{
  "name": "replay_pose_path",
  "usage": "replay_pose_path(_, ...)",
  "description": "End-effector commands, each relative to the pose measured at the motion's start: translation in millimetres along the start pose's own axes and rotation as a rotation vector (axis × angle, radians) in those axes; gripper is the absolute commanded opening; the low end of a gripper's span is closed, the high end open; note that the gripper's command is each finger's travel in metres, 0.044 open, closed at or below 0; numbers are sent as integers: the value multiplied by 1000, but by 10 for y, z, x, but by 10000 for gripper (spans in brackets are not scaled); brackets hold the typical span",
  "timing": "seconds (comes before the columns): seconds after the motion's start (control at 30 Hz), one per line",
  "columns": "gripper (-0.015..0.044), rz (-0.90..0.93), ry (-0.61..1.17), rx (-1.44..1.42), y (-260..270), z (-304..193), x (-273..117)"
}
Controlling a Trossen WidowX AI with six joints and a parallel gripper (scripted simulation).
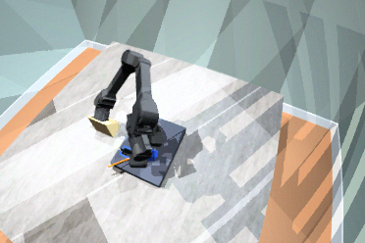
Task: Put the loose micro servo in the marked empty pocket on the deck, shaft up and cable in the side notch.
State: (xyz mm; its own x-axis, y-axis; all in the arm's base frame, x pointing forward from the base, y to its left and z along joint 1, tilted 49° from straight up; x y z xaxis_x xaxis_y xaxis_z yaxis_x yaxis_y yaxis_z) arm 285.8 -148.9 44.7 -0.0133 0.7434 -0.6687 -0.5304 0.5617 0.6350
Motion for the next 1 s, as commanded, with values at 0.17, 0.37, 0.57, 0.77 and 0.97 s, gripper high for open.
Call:
replay_pose_path(0.17,440,5,-5,8,6,-10,128)
replay_pose_path(0.37,440,6,-5,7,7,-9,224)
replay_pose_path(0.57,414,6,-5,7,8,-9,279)
replay_pose_path(0.77,256,6,-5,7,8,-9,279)
replay_pose_path(0.97,99,6,-5,7,8,-9,279)
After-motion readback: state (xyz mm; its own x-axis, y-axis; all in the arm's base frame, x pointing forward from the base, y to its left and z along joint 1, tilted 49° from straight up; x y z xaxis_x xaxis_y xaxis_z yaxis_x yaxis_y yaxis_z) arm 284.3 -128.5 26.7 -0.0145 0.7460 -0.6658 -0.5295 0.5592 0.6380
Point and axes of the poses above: the point midway between the two fingers, 35 mm back from their tips, its own x axis out along the fingers, its own y axis across the jaws, z = x × y, the point moved 8 cm from there along -x, back along the fingers, and after that the axes turned 8 degrees about -x, right-handed, at the moved point
